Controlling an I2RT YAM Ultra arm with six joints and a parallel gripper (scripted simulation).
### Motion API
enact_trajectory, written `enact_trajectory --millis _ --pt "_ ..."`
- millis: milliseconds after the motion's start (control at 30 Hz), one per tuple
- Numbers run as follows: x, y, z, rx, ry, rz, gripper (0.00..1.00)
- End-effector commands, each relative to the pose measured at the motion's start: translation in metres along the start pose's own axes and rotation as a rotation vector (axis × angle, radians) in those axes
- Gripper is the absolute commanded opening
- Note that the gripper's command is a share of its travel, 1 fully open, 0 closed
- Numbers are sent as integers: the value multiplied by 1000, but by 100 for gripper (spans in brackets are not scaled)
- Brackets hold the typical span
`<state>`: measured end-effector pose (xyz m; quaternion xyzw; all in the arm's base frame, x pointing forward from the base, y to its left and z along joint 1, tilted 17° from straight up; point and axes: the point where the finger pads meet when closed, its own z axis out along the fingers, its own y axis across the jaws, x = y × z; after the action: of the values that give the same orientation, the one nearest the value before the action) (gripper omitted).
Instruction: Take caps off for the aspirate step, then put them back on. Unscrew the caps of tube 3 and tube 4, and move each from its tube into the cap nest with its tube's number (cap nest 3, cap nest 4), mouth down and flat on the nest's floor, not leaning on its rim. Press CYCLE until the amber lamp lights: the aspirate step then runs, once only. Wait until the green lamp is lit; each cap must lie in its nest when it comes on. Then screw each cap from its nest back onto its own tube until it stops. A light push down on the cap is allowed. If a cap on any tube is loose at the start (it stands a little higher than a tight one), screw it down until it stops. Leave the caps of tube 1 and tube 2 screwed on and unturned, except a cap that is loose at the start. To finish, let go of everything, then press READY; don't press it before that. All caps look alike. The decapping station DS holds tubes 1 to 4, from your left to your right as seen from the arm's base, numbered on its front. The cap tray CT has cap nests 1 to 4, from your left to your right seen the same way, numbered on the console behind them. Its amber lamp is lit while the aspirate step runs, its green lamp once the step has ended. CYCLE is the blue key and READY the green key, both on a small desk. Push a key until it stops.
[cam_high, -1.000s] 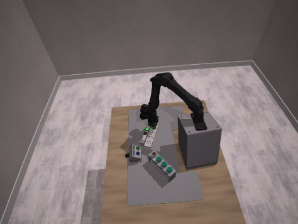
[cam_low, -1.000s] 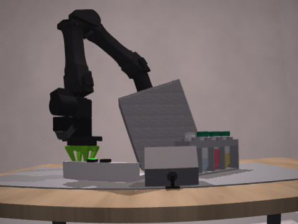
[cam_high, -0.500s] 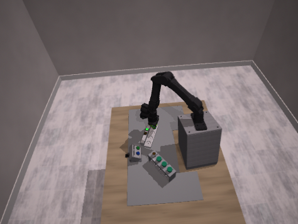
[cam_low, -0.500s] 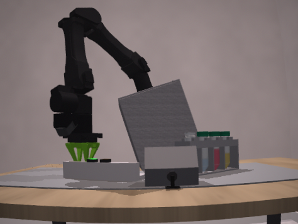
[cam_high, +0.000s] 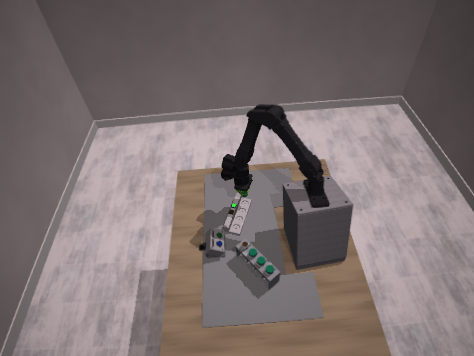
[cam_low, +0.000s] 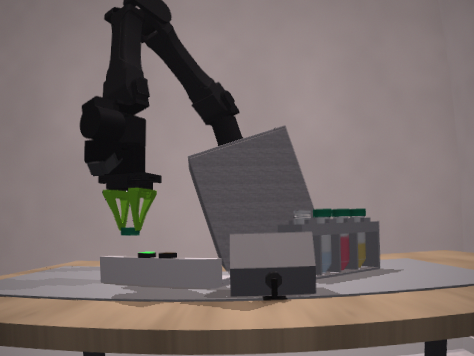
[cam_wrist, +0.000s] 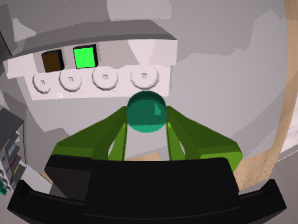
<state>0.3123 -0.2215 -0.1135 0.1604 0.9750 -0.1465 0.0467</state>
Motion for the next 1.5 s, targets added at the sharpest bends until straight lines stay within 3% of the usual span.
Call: enact_trajectory --millis 0,67,133,367,567,633,700,833,867,1167,1267,1367,1467 --pt "-3 1 -22 -1 -4 0 0" --pt "-3 1 -32 -1 -4 0 0" --pt "-3 1 -32 -1 -4 0 0" --pt "-3 1 -66 -1 -5 0 0" --pt "-3 1 -66 -1 -5 0 0" --pt "2 17 -66 -1 -5 -167 0" --pt "2 17 -66 -1 -5 -167 0" --pt "12 50 -66 -2 -5 -496 0" --pt "12 49 -66 -2 -5 -500 0" --pt "30 106 -67 -2 -6 -1079 0" --pt "30 106 -67 -2 -6 -1084 0" --pt "37 130 -67 -2 -6 -1334 0" --pt "45 154 -67 -3 -7 -1382 0"
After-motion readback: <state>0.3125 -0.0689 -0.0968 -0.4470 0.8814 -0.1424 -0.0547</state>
